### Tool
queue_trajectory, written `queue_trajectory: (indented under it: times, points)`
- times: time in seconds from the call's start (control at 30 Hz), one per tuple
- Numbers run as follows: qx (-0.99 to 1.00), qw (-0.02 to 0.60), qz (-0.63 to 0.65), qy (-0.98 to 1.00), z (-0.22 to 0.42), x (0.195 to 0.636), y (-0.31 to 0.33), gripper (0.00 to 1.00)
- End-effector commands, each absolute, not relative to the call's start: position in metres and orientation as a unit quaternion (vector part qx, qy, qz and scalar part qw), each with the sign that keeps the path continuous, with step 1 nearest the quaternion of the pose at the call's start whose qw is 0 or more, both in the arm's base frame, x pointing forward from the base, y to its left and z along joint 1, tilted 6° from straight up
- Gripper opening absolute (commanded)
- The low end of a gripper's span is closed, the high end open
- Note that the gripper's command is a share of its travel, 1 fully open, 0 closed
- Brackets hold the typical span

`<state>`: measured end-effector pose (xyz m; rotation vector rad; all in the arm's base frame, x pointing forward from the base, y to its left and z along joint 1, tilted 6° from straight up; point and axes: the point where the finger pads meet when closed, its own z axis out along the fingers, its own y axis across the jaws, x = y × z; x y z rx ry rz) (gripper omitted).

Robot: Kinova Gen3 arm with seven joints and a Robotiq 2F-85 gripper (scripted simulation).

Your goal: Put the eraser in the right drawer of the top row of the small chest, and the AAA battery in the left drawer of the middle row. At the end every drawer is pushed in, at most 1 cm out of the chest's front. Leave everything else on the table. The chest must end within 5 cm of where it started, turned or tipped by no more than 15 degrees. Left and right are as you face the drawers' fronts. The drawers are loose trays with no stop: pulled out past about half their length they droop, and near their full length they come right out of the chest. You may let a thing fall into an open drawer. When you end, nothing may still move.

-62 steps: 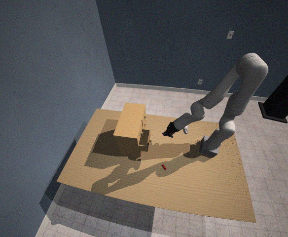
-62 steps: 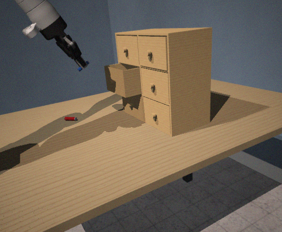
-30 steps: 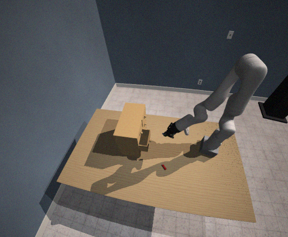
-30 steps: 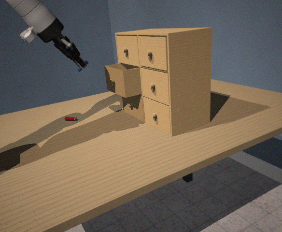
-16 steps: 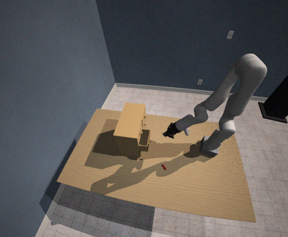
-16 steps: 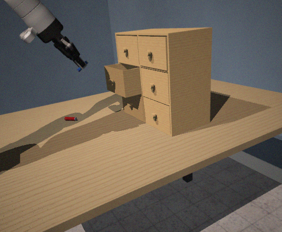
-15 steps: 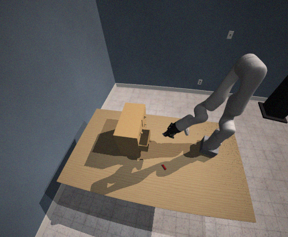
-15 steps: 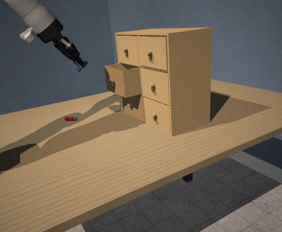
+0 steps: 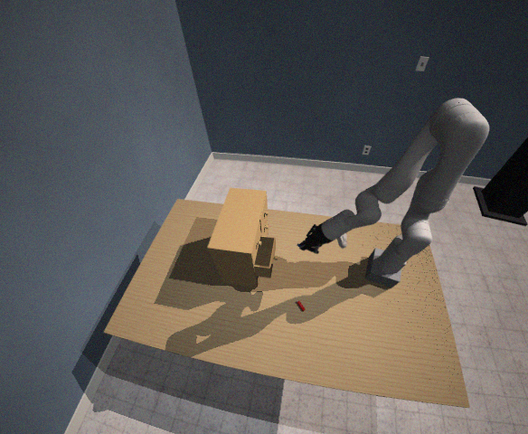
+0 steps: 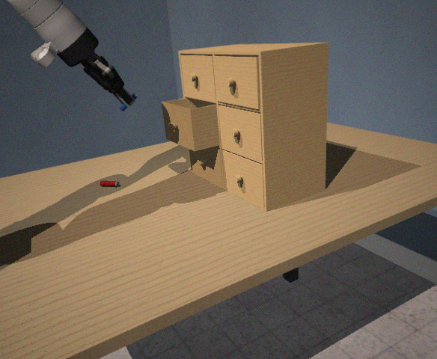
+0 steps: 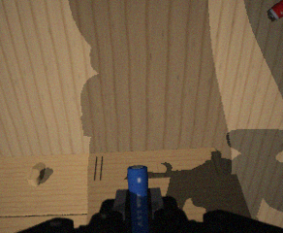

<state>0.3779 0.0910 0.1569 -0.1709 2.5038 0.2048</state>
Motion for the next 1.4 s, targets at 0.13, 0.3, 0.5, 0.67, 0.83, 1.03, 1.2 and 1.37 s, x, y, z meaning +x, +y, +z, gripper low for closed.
queue_trajectory:
  times: [0.13,0.3,0.5,0.67,0.83,1.03,1.2,1.37]
  points:
    - [-0.064,0.308,0.078,0.946,0.158,0.385,0.092,0.05]
    - [-0.064,0.308,0.078,0.946,0.158,0.391,0.093,0.05]
    - [-0.064,0.308,0.078,0.946,0.158,0.408,0.096,0.05]
    - [-0.064,0.308,0.078,0.946,0.159,0.426,0.099,0.05]
    - [-0.064,0.308,0.078,0.946,0.159,0.442,0.102,0.05]
    - [-0.064,0.308,0.078,0.946,0.16,0.462,0.105,0.05]
    - [-0.064,0.308,0.078,0.946,0.16,0.481,0.109,0.05]
    - [-0.064,0.308,0.078,0.946,0.161,0.498,0.111,0.05]
